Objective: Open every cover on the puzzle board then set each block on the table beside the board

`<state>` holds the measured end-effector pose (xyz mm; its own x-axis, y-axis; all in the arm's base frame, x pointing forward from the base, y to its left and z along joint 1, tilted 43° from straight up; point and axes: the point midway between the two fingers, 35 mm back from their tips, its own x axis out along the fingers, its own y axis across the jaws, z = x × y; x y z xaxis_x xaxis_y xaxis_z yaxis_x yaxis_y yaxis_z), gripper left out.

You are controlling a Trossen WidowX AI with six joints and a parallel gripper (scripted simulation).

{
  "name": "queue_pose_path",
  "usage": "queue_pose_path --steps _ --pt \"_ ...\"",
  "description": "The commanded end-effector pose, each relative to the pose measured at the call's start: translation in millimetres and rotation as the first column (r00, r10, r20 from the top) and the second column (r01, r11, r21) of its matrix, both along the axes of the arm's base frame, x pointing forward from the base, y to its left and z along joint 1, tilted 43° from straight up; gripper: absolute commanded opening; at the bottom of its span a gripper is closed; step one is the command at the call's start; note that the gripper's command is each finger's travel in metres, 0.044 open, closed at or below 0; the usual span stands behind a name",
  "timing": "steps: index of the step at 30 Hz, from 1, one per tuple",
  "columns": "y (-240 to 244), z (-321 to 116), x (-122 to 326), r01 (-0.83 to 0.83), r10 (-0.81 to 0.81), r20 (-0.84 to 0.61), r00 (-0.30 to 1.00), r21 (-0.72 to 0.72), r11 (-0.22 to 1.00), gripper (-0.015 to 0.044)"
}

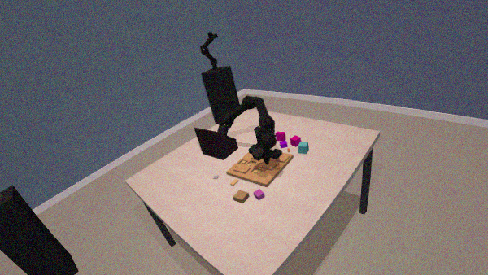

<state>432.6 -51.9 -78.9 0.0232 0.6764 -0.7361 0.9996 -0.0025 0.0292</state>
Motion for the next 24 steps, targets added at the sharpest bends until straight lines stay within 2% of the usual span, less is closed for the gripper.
queue_pose_path --steps 1,24 --pt "-0.9 -0.1 -5.9 -0.005 0.005 0.002 1.0 -0.001 1.0 0.0" --pt "-10.6 10.6 -113.8 -0.072 0.073 0.063 0.995 -0.014 0.997 0.0"
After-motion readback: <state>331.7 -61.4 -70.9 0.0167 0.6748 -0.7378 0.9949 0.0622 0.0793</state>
